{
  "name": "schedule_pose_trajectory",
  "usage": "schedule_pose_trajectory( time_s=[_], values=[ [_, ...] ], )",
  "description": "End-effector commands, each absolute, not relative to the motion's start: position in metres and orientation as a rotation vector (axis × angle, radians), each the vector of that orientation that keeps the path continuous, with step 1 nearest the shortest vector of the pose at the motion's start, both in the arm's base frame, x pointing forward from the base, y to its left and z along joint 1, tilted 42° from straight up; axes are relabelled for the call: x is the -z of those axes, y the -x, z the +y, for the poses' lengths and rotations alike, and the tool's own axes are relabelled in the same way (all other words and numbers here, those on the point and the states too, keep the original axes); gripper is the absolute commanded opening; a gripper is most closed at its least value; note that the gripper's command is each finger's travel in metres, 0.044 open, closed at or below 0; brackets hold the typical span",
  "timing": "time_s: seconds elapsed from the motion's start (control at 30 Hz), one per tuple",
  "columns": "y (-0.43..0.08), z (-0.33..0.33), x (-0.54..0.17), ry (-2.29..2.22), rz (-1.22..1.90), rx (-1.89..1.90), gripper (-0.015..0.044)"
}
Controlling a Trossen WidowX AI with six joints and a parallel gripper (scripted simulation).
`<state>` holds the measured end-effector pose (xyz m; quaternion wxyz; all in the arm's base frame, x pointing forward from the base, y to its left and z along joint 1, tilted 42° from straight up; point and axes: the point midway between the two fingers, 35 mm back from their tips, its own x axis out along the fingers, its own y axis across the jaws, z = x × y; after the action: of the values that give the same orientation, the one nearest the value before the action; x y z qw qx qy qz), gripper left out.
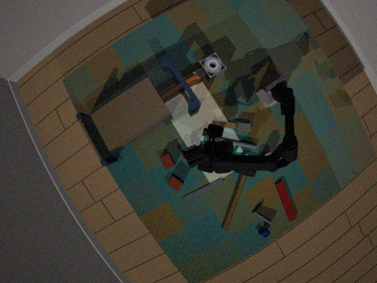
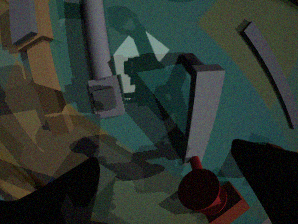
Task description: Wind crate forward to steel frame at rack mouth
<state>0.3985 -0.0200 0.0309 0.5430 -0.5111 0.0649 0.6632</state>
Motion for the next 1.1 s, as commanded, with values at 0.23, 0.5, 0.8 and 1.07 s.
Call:
schedule_pose_trajectory(
  time_s=[0.23, 0.5, 0.8, 1.07],
  values=[
    [-0.438, -0.002, -0.029, 1.225, 0.140, -1.581, 0.0440],
    [-0.446, 0.016, -0.009, 1.224, 0.139, -1.581, 0.0440],
    [-0.447, 0.025, 0.001, 1.223, 0.138, -1.580, 0.0440],
    [-0.448, 0.029, 0.005, 1.223, 0.138, -1.580, 0.0440]
  ],
)
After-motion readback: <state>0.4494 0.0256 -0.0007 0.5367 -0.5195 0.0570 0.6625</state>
